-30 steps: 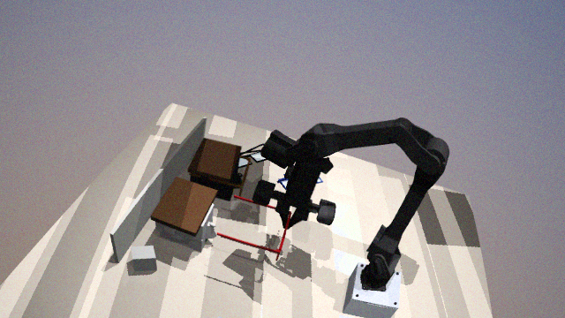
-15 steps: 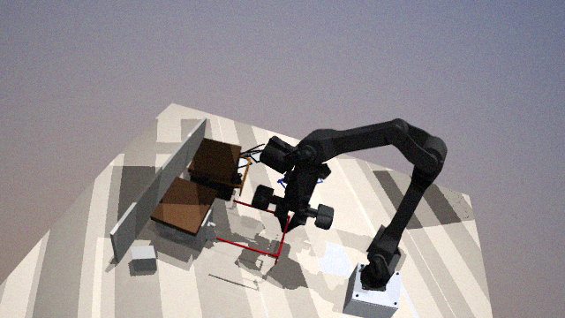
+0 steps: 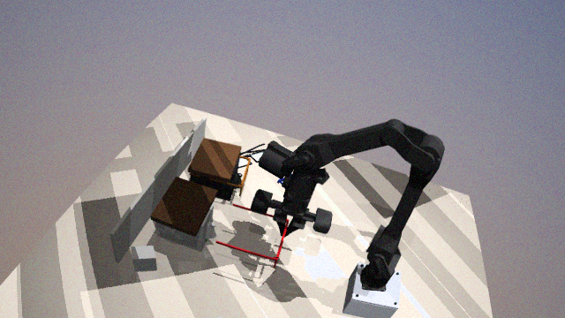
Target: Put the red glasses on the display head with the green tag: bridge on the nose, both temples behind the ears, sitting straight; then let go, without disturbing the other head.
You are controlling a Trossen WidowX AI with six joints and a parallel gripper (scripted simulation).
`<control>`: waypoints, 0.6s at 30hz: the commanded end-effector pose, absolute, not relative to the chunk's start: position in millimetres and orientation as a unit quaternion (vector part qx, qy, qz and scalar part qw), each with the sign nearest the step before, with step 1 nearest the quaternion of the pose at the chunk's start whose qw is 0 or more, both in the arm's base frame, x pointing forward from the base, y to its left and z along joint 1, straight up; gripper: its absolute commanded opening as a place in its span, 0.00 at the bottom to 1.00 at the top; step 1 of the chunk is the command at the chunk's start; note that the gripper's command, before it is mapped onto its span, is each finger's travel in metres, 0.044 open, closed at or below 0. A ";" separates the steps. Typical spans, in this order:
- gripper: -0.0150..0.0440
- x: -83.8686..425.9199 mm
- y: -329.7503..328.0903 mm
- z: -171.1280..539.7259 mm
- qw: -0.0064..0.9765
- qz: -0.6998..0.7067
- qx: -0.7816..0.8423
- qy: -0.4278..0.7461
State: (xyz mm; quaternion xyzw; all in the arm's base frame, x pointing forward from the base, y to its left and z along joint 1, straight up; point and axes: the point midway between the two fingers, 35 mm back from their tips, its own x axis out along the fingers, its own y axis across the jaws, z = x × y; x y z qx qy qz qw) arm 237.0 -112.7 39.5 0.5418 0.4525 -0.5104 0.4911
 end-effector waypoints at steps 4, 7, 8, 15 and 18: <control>0.25 237.4 -113.3 36.4 0.490 -0.513 0.542 0.451; 0.25 240.9 -113.7 36.4 0.491 -0.512 0.543 0.450; 0.25 242.3 -113.8 36.4 0.491 -0.512 0.543 0.449; 0.25 252.0 -114.9 36.3 0.493 -0.509 0.546 0.447; 0.25 255.9 -115.4 36.3 0.493 -0.507 0.547 0.448</control>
